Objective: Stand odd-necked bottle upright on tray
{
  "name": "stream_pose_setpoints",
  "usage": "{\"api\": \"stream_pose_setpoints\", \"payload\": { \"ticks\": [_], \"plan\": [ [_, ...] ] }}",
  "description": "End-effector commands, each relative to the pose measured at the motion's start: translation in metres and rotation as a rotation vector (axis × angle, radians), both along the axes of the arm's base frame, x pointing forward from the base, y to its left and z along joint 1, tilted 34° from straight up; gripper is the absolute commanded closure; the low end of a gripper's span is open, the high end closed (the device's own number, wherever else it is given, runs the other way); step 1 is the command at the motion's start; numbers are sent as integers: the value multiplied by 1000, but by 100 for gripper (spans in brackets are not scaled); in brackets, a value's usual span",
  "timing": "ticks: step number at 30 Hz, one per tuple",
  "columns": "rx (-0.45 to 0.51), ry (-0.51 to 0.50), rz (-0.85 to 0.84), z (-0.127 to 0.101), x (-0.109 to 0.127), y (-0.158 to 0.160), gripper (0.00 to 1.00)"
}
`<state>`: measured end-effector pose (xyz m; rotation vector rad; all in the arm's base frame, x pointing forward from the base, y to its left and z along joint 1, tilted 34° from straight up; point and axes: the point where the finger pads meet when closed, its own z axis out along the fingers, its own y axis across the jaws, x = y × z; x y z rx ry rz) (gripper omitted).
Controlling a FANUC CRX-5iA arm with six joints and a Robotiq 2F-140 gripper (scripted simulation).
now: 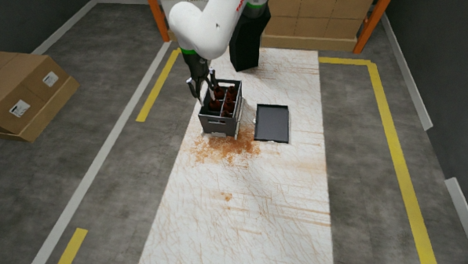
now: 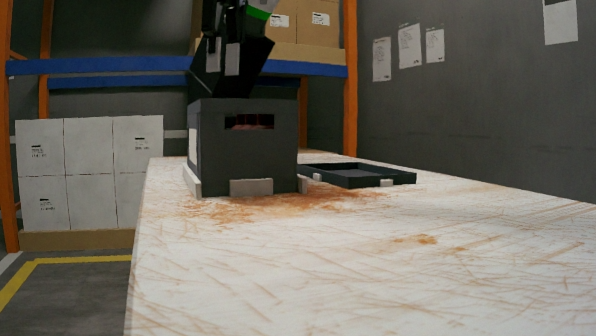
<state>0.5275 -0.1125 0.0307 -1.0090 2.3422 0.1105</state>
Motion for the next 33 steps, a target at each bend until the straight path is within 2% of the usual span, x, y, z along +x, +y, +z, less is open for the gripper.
{"api": "stream_pose_setpoints", "payload": {
  "ticks": [1,33],
  "plan": [
    [-1,-1,0,1,0,-1,56],
    [0,-1,0,-9,6,3,56]
  ]
}}
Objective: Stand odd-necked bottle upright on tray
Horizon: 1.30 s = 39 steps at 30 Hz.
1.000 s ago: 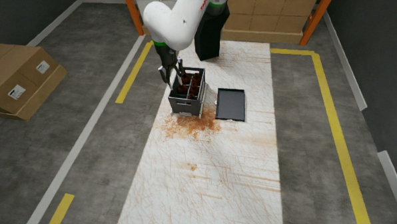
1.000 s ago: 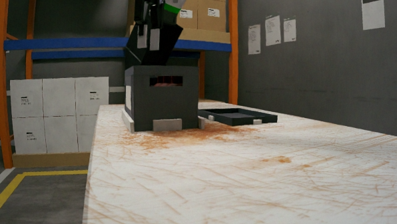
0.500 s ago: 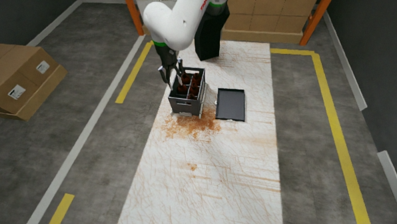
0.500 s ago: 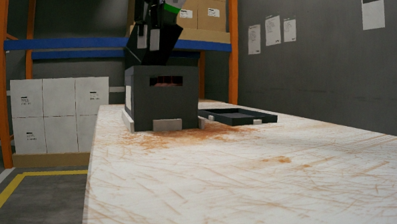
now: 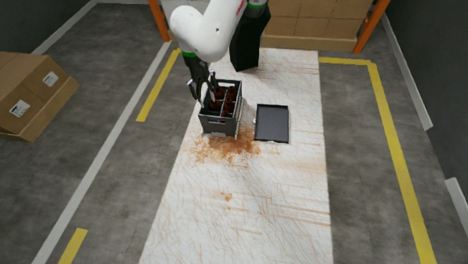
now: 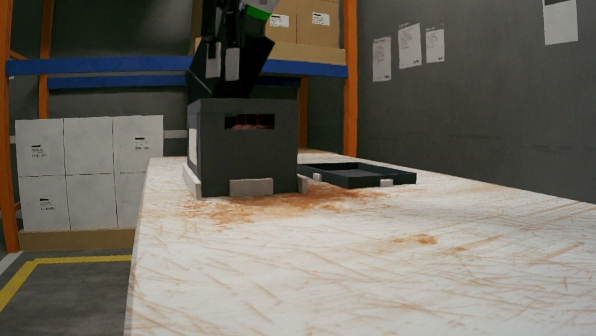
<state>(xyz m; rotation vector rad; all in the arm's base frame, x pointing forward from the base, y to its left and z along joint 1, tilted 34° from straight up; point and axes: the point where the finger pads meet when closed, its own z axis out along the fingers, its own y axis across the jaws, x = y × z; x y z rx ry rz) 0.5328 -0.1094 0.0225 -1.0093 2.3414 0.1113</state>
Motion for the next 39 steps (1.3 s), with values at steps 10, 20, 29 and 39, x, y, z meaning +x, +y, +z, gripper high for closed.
{"api": "stream_pose_setpoints", "payload": {
  "ticks": [10,20,29,39],
  "plan": [
    [-1,-1,0,-9,7,3,56],
    [-1,-1,0,-19,13,7,56],
    [-1,-1,0,-24,16,9,56],
    [-1,-1,0,-26,18,10,56]
  ]
}}
